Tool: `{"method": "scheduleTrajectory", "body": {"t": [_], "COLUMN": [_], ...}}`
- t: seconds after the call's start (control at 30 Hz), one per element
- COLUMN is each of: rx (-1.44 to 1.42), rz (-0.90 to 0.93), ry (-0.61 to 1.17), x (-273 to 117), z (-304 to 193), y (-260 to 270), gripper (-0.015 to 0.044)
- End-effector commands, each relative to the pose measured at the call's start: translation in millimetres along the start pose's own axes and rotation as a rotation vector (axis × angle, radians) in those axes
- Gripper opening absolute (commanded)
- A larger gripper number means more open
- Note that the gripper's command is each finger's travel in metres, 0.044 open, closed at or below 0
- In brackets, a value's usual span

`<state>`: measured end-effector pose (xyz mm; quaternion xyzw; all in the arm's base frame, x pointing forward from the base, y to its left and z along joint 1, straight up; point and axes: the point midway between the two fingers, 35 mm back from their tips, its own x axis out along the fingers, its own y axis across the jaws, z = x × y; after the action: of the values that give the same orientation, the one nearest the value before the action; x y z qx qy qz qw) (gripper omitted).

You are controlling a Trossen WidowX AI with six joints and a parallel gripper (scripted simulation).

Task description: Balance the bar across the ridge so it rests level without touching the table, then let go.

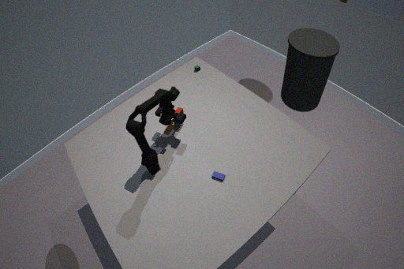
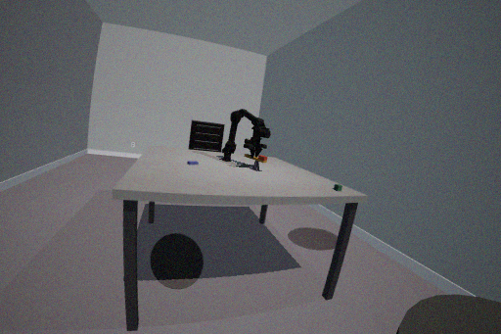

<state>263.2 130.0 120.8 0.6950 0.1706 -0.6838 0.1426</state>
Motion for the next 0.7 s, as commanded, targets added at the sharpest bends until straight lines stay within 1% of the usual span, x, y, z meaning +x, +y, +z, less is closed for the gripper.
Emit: {"method": "scheduleTrajectory", "body": {"t": [0.0,0.67], "rx": [0.005,0.005], "rz": [-0.005,-0.005], "ry": [0.002,0.002], "x": [0.3,2.0], "z": [-0.3,-0.4], "y": [-0.9,-0.9], "gripper": [0.0,0.0]}}
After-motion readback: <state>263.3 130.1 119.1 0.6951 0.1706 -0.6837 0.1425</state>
